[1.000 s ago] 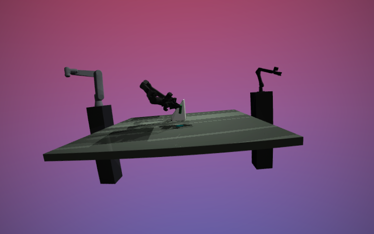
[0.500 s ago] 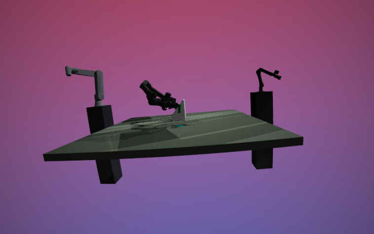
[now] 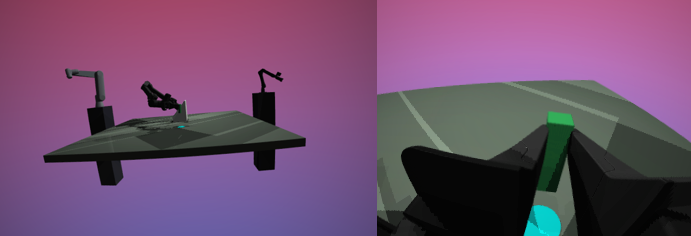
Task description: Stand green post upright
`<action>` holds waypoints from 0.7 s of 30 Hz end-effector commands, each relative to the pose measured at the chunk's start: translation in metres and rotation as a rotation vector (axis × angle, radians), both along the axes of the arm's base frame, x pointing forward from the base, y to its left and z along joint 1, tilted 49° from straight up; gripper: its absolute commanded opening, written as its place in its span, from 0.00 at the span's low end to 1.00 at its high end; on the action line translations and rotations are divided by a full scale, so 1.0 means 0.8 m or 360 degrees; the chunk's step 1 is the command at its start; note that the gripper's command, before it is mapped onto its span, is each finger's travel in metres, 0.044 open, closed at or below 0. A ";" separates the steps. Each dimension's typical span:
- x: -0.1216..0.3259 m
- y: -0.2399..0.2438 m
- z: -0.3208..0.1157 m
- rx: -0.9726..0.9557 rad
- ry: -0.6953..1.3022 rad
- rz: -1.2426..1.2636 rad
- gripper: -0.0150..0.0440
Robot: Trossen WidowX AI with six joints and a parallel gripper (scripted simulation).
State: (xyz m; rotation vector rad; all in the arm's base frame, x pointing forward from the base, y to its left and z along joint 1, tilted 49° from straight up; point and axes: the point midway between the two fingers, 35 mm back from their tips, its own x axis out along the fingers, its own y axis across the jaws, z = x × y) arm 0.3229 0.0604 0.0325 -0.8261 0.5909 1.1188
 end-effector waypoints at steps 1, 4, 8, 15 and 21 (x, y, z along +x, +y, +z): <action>-0.003 0.000 0.004 0.0032 -0.0045 0.0026 0.29; -0.003 0.000 0.005 0.0042 -0.0062 0.0032 0.29; -0.003 0.000 0.005 0.0042 -0.0062 0.0032 0.29; -0.003 0.000 0.005 0.0042 -0.0062 0.0032 0.29; -0.002 -0.003 0.002 0.0040 -0.0060 0.0031 0.29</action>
